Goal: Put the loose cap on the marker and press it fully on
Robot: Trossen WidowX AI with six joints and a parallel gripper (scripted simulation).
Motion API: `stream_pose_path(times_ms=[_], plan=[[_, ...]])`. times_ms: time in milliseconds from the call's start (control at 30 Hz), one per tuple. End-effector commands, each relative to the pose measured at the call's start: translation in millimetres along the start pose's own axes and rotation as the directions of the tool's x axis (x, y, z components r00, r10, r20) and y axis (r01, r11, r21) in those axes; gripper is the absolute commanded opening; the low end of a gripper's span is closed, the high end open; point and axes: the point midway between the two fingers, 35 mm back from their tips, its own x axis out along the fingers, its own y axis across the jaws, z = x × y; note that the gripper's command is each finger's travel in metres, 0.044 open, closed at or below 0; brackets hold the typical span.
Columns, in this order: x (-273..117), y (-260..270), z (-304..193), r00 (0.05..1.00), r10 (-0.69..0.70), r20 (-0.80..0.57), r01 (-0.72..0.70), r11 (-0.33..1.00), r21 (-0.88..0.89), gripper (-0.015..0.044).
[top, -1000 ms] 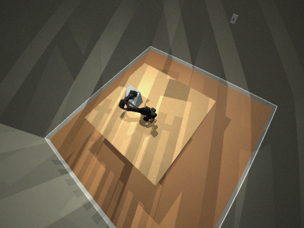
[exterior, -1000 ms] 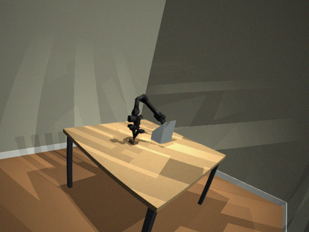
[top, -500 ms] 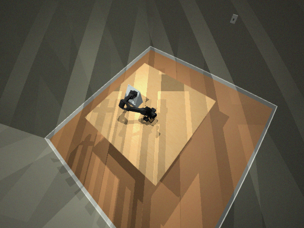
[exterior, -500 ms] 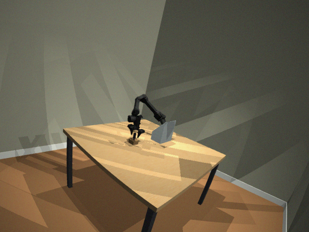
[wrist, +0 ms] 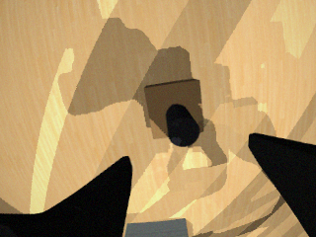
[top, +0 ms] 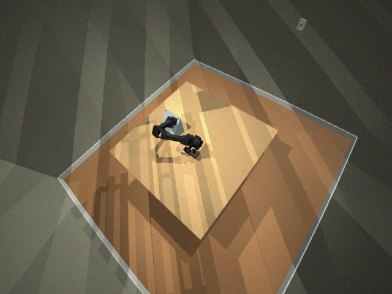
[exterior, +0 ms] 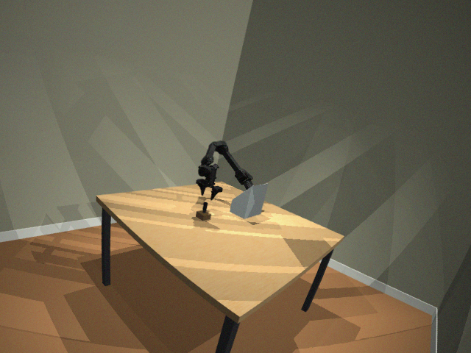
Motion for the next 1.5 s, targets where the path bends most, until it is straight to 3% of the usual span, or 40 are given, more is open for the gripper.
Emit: stream_pose_path(times_ms=[0,400,1467], plan=[[3.0,-0.6,-0.9,1.000,-0.003,-0.003,0.003,1.000,0.027,0.0309],[3.0,-0.6,-0.9,1.000,-0.003,-0.003,0.003,1.000,0.027,0.0000],[32.6,-1.0,-0.9,1.000,-0.004,-0.003,0.004,1.000,0.027,0.0000]])
